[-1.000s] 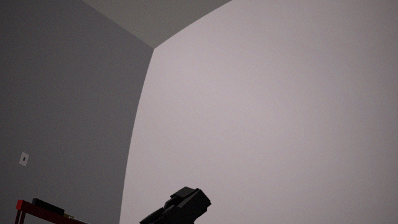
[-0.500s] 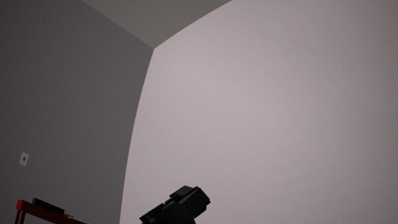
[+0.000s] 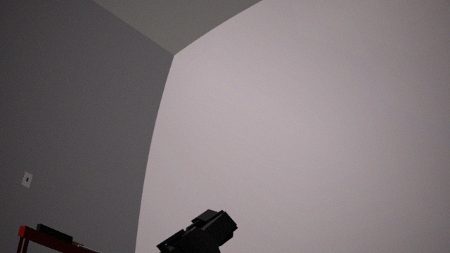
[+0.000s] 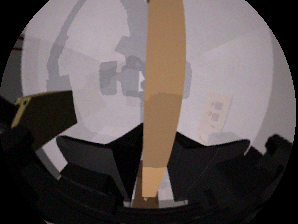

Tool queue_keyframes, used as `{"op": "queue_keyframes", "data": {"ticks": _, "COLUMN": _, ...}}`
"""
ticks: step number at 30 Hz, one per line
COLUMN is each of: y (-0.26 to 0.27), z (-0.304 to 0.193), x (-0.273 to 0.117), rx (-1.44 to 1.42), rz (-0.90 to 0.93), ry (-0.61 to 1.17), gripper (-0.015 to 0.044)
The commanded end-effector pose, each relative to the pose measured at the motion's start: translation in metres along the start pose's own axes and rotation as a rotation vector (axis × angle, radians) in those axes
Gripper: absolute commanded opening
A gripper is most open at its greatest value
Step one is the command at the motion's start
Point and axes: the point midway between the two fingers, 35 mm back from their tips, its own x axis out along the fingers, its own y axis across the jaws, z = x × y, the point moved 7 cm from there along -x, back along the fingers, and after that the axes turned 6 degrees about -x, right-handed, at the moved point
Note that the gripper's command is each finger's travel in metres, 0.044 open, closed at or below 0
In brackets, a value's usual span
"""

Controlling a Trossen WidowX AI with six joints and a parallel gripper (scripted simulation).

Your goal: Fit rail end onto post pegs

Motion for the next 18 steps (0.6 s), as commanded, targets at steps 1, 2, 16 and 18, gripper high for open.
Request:
{"op": "queue_keyframes", "data": {"ticks": 1, "y": -0.0002, "z": -0.0002, "x": -0.0002, "rx": 0.004, "rz": -0.005, "ry": -0.002, "gripper": 0.0000}}
{"op": "queue_keyframes", "data": {"ticks": 2, "y": -0.0002, "z": -0.0002, "x": -0.0002, "rx": 0.004, "rz": -0.005, "ry": -0.002, "gripper": 0.0000}}
{"op": "queue_keyframes", "data": {"ticks": 16, "y": 0.0004, "z": -0.0001, "x": -0.0016, "rx": 0.004, "rz": -0.005, "ry": -0.001, "gripper": 0.0000}}
{"op": "queue_keyframes", "data": {"ticks": 18, "y": 0.0005, "z": -0.0001, "x": -0.0015, "rx": 0.004, "rz": -0.005, "ry": -0.001, "gripper": 0.0000}}
